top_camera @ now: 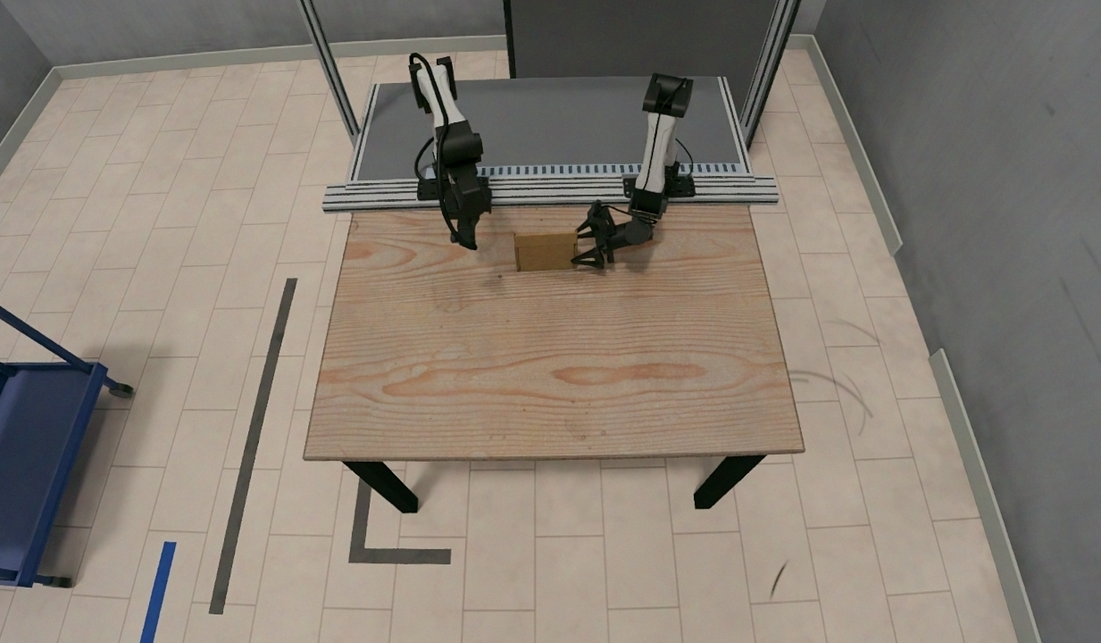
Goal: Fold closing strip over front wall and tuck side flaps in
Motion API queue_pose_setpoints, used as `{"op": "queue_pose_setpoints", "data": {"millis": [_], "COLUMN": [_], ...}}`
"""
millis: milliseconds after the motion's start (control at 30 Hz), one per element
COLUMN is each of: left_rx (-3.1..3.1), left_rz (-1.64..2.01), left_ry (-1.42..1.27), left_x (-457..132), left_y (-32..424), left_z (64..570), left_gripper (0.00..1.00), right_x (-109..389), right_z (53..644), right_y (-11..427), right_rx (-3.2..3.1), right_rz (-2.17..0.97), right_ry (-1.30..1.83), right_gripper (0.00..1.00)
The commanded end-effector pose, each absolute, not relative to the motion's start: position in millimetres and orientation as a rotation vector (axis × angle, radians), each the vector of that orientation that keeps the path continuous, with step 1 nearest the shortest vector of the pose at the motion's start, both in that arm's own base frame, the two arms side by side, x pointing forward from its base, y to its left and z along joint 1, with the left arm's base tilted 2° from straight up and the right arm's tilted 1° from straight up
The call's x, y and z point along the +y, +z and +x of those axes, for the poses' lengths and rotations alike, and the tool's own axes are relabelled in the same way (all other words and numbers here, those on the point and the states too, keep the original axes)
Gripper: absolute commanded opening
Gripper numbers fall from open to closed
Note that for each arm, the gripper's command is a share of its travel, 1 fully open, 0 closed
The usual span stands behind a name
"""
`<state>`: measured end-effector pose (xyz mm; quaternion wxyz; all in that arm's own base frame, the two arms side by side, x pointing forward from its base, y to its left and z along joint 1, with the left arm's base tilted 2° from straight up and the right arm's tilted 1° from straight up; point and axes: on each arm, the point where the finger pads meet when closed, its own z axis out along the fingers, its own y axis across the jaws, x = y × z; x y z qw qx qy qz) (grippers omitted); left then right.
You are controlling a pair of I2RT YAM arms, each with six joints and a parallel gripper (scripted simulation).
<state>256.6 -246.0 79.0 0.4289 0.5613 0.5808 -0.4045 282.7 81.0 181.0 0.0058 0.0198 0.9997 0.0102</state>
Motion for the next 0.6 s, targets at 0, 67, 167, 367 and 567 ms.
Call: {"op": "queue_pose_setpoints", "data": {"millis": [0, 67, 167, 367, 567], "left_rx": [1.476, 1.476, 1.475, 1.443, 1.443], "left_rz": [1.390, 1.390, 1.390, 1.391, 1.391], "left_ry": [-1.013, -1.013, -1.013, -0.997, -0.997], "left_x": [-247, -247, -249, -251, -251], "left_y": [72, 72, 71, 81, 81], "left_z": [255, 255, 255, 261, 261], "left_gripper": [0.80, 0.80, 0.80, 0.78, 0.74], "right_x": [79, 79, 79, 79, 79], "right_z": [283, 283, 283, 283, 283], "right_y": [184, 184, 184, 184, 184], "right_rx": [3.121, 3.121, 3.121, 3.121, 3.121], "right_rz": [0.080, 0.080, 0.080, 0.080, 0.080], "right_ry": [0.029, 0.029, 0.029, 0.029, 0.029], "right_gripper": [0.01, 0.01, 0.01, 0.01, 0.01]}}
